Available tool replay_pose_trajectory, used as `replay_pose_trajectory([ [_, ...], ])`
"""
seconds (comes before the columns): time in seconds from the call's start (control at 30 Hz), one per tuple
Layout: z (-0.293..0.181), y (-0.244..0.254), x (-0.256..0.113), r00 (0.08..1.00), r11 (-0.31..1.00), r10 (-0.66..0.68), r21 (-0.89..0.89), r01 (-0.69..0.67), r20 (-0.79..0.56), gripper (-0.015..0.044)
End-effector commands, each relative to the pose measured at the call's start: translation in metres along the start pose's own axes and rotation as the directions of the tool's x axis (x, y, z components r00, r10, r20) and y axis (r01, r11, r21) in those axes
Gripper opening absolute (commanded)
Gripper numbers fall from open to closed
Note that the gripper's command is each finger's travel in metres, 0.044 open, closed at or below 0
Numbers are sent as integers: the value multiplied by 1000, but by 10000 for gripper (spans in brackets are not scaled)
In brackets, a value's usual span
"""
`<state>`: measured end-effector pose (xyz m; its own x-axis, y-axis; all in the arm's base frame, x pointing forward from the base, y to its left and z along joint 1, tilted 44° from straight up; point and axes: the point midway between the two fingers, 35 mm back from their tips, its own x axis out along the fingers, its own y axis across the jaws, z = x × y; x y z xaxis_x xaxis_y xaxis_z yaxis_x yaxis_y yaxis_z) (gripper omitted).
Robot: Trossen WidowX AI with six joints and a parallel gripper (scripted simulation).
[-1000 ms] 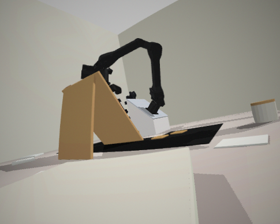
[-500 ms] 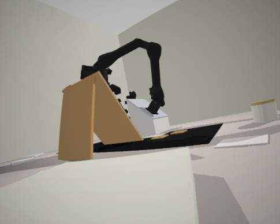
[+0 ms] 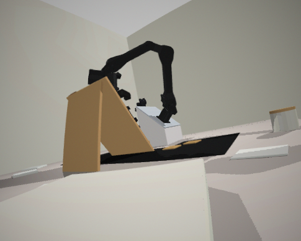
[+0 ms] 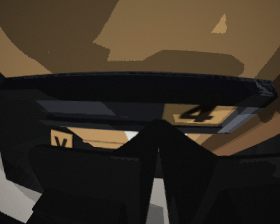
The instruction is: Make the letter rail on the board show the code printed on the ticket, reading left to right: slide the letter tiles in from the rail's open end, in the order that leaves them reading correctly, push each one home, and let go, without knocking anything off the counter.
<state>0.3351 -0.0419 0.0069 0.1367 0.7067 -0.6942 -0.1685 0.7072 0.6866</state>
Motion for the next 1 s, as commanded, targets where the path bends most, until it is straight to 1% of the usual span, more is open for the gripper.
replay_pose_trajectory([
  [0.0, -6, 1, -5, 1000, 1000, -1, 0, 1, -4, 0],
  [0.4, -13, 1, -12, 1000, 1000, -1, 0, 1, -5, 0],
  [0.47, -13, 1, -16, 1000, 999, 6, -44, -6, 11, 53],
  [0.57, -21, 8, -37, 997, 970, 37, -242, -21, 61, 131],
  [0.67, -30, 15, -59, 991, 896, 66, -444, -6, 120, 210],
  [0.8, -42, 26, -86, 974, 737, 97, -673, 69, 205, 315],
  [0.97, -56, 42, -117, 939, 459, 122, -857, 233, 321, 440],
])
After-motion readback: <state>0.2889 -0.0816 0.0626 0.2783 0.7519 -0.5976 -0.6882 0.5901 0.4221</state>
